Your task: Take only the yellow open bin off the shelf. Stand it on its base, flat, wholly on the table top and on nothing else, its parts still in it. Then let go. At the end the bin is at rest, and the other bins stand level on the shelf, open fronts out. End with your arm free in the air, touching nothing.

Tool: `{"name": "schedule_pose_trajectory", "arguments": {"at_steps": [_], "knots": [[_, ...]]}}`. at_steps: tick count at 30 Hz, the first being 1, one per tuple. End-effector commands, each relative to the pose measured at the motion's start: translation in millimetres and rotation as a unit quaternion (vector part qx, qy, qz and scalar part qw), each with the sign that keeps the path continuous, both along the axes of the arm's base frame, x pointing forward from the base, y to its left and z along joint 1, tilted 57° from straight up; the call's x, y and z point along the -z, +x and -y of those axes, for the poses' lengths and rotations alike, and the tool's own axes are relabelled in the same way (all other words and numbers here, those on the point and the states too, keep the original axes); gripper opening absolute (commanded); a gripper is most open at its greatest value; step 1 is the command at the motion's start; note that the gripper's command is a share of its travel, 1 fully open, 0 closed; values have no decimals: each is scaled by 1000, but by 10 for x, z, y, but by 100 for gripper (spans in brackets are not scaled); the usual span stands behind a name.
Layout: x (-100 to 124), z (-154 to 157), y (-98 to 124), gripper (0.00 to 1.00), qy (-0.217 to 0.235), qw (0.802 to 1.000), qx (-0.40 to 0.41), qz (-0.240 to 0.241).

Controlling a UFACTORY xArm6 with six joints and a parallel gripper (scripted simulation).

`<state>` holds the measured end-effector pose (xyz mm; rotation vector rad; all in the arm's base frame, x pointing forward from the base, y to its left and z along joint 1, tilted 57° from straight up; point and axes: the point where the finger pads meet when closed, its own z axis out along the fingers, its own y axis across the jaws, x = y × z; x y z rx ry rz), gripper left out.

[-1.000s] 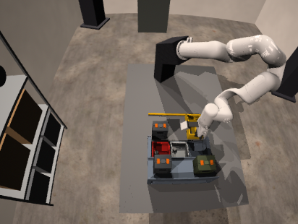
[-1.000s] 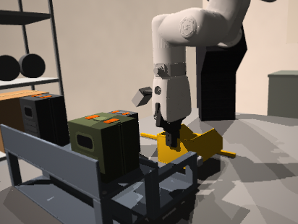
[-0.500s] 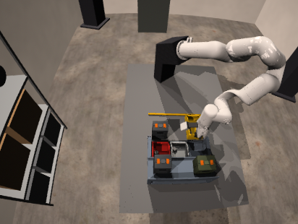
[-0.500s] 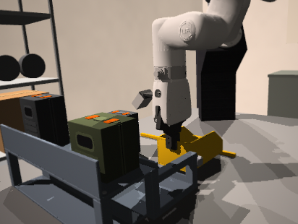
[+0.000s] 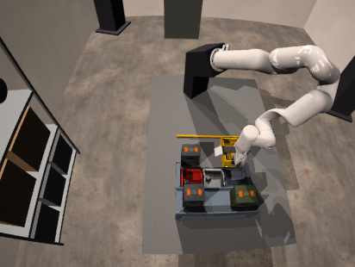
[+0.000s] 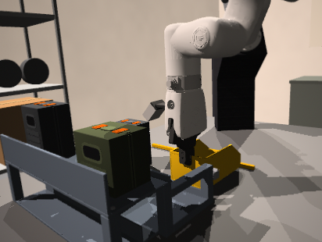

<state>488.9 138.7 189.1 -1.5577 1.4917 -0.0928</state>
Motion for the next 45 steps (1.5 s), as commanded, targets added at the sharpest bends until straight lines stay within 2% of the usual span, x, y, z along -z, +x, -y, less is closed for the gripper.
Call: {"name": "schedule_pose_trajectory", "arguments": {"at_steps": [1, 35, 36, 45], "knots": [[-6, 3, 3, 0, 0, 1000, 0, 1], [58, -61, 75, 0, 0, 1000, 0, 1], [57, -60, 75, 33, 0, 1000, 0, 1], [57, -60, 75, 33, 0, 1000, 0, 1]]}}
